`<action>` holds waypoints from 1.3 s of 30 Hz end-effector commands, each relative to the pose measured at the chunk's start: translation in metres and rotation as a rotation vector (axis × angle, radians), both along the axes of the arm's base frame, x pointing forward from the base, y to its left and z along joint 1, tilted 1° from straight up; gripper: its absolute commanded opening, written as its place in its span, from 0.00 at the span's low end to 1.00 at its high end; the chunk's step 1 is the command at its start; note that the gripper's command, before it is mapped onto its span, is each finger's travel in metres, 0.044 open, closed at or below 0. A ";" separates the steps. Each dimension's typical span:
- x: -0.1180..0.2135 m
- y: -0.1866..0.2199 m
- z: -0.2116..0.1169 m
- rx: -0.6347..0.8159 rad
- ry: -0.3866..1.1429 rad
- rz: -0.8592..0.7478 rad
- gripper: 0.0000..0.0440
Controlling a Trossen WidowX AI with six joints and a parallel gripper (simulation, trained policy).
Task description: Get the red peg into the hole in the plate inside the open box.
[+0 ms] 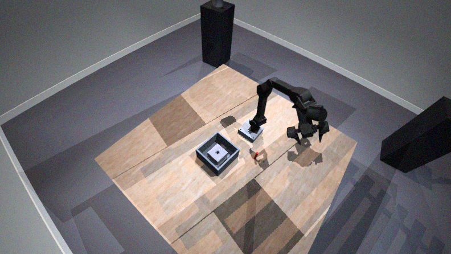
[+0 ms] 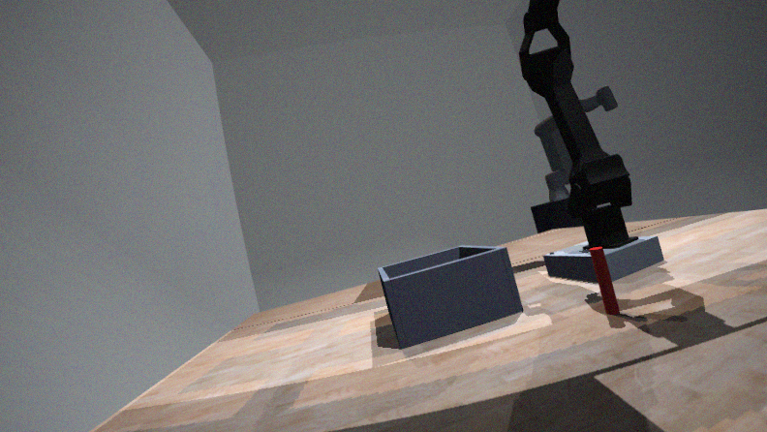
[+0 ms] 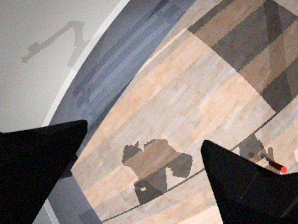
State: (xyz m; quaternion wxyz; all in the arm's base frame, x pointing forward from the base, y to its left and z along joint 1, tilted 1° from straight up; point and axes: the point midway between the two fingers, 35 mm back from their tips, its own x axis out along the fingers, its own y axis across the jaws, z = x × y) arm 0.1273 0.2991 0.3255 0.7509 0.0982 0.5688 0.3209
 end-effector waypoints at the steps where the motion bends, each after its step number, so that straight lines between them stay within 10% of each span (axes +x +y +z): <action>1: 0.015 -0.018 -0.018 -0.056 0.048 -0.111 1.00; 39: 0.043 -0.182 -0.209 -0.660 0.484 -0.975 1.00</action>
